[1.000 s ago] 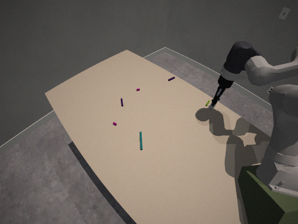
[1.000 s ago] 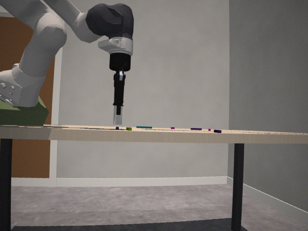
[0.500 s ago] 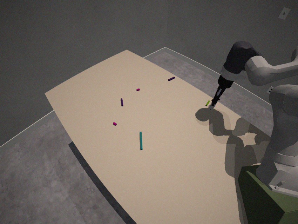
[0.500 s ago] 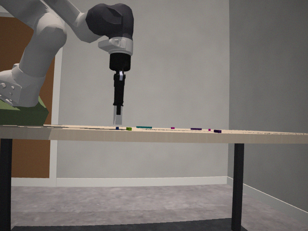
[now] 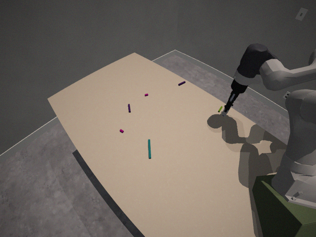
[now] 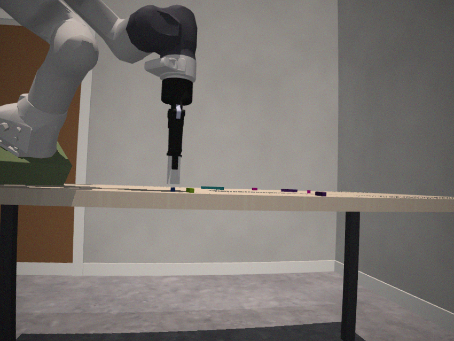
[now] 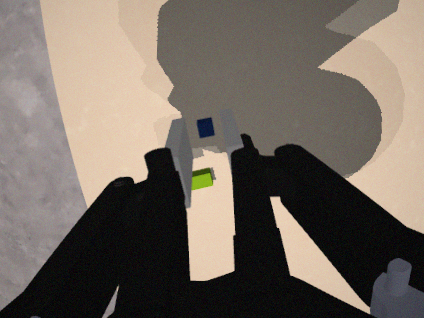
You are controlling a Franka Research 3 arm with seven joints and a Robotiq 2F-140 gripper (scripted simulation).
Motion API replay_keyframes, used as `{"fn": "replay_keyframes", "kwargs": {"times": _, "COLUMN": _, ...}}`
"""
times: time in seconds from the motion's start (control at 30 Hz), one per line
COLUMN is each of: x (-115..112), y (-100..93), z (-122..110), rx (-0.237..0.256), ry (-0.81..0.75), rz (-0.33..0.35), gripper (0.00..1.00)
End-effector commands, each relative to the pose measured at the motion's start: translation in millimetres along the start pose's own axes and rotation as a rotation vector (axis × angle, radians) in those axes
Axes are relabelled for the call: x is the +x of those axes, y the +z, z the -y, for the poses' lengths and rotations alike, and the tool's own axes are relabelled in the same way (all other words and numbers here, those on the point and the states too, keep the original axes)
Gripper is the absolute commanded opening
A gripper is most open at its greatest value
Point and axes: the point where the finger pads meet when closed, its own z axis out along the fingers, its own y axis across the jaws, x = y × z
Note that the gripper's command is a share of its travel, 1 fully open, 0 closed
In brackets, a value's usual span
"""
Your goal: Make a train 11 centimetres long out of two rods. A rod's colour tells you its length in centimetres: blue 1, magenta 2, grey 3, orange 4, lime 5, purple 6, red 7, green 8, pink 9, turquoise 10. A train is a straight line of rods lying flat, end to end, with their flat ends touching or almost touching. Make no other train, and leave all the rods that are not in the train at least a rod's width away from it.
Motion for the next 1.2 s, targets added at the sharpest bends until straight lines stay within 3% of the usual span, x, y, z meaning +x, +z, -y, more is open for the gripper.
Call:
{"fn": "replay_keyframes", "kwargs": {"times": 0.0, "x": -1, "y": 0.1, "z": 0, "rx": 0.0, "ry": 0.003, "rz": 0.002, "gripper": 0.23}}
{"fn": "replay_keyframes", "kwargs": {"times": 1.17, "x": -1, "y": 17.0, "z": 0, "rx": 0.0, "ry": 0.003, "rz": 0.002, "gripper": 0.23}}
